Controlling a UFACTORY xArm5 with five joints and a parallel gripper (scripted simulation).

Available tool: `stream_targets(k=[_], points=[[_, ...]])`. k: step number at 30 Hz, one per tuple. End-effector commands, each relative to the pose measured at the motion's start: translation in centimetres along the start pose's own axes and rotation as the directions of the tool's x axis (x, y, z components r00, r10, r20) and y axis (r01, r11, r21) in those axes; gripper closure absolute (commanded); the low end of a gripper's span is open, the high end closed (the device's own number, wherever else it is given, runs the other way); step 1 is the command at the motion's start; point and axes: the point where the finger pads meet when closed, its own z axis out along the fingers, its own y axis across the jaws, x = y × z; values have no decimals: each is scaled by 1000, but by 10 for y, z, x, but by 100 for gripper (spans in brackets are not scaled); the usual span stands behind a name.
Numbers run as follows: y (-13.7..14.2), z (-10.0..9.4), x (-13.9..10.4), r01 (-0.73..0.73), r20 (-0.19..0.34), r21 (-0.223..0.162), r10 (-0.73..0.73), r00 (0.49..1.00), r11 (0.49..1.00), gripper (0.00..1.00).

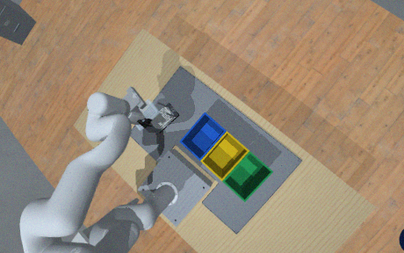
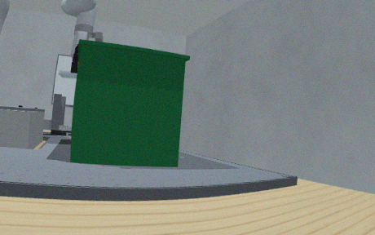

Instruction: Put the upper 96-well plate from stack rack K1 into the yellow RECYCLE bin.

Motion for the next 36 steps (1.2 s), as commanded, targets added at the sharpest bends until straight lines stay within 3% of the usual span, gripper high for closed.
stream_targets(k=[1,10,24,28,36], points=[[-1,-7,0,0,-2,3,0,1000,1000,100],[-1,-22,0,0,-2,3,0,1000,1000,100],[-1,-22,0,0,-2,3,0,1000,1000,100],[12,-22,5,133,-1,3,-133,991,991,100],[30,-21,13,135,-1,4,-135,991,991,100]])
